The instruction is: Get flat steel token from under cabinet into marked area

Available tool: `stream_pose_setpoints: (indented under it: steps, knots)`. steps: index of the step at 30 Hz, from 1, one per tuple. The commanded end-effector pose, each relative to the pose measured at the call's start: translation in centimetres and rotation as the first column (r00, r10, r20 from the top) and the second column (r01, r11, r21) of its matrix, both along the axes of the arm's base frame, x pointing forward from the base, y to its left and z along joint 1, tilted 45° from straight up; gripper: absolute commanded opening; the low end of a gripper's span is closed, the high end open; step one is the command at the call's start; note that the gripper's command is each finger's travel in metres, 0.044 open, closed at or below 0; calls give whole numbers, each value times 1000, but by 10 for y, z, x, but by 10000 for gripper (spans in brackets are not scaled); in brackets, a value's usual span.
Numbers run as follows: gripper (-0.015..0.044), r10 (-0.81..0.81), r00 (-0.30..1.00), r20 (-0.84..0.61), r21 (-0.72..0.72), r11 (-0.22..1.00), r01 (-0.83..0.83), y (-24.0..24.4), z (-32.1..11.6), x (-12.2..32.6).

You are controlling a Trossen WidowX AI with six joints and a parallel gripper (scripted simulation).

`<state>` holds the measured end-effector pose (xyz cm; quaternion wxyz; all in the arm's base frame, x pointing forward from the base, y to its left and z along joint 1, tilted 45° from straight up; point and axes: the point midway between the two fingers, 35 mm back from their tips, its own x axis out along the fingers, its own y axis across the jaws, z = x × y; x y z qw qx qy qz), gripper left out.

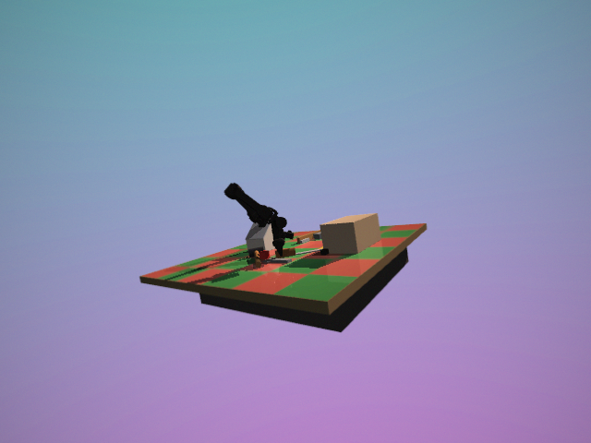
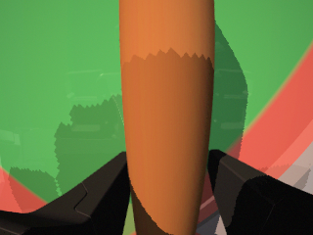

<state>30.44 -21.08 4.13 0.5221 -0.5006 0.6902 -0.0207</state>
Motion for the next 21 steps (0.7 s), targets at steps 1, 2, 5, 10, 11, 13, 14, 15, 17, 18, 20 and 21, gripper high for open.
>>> stream_pose_setpoints:
  steps: [1, 2, 5, 10, 11, 13, 14, 15, 17, 18, 20, 21]
  knots:
    - [138, -1, 1000, 1, 1, 1000, 1, 0, 0, 0]
    - [131, -1, 1000, 1, 1, 1000, 1, 0, 0, 0]
    - [111, -1, 1000, 1, 1, 1000, 1, 0, 0, 0]
    - [0, -1, 1000, 1, 1, 1000, 1, 0, 0, 0]
    - [0, -1, 1000, 0, 1, 1000, 1, 0, 0, 0]
    - [0, -1, 1000, 1, 1, 1000, 1, 0, 0, 0]
    - [0, -2, 1000, 1, 1, 1000, 2, 1, 0, 1]
    - [0, -2, 1000, 1, 1, 1000, 2, 1, -1, 2]
    - [0, -3, 1000, 2, 2, 1000, 3, 2, -2, 4]
    - [0, -3, 1000, 3, 2, 1000, 3, 3, -3, 5]
    - [0, -4, 1000, 4, 3, 1000, 4, 5, -4, 7]
    - [0, -5, 1000, 4, 3, 1000, 5, 5, -5, 8]
